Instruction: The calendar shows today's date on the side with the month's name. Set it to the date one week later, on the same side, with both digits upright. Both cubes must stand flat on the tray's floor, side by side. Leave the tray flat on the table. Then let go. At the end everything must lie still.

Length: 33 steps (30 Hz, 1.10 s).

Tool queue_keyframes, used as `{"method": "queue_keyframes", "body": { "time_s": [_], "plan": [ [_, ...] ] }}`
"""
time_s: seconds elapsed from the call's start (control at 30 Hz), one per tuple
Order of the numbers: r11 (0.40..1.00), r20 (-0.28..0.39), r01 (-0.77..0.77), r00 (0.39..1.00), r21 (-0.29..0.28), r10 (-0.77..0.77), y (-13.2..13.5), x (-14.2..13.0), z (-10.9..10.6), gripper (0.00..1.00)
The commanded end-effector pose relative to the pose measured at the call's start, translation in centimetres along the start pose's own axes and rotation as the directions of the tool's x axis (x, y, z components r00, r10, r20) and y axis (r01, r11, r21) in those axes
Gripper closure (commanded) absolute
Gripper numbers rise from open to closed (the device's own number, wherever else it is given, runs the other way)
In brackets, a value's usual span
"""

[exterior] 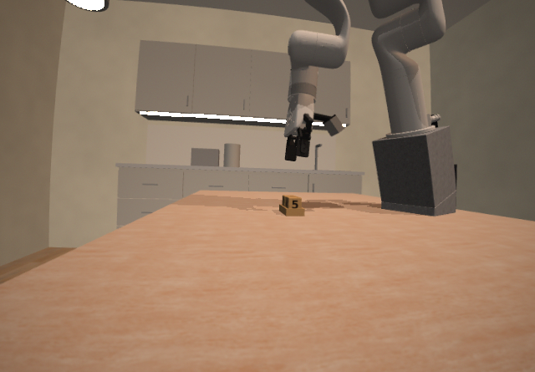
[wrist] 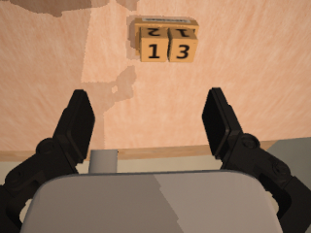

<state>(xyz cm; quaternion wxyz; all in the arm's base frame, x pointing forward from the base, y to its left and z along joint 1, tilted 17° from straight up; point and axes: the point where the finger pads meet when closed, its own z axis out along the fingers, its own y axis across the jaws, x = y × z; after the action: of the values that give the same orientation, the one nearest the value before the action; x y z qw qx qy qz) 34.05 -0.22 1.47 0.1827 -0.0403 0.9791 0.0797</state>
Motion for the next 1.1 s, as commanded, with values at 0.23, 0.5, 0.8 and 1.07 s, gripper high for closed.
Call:
{"method": "queue_keyframes", "body": {
  "time_s": [0.23,0.5,0.8,1.07],
  "plan": [
    [0.925,-0.011,-0.38,0.925,0.021,0.38,-1.1,1.7,0.2,0.0],
    [0.818,-0.013,-0.573,0.819,0.041,0.574,-1.6,3.1,0.3,0.0],
    [0.654,-0.011,-0.753,0.655,0.07,0.756,-2.2,4.8,0.4,0.0],
    [0.483,-0.002,-0.87,0.486,0.1,0.874,-2.5,6.4,0.4,0.0]
  ]
}}
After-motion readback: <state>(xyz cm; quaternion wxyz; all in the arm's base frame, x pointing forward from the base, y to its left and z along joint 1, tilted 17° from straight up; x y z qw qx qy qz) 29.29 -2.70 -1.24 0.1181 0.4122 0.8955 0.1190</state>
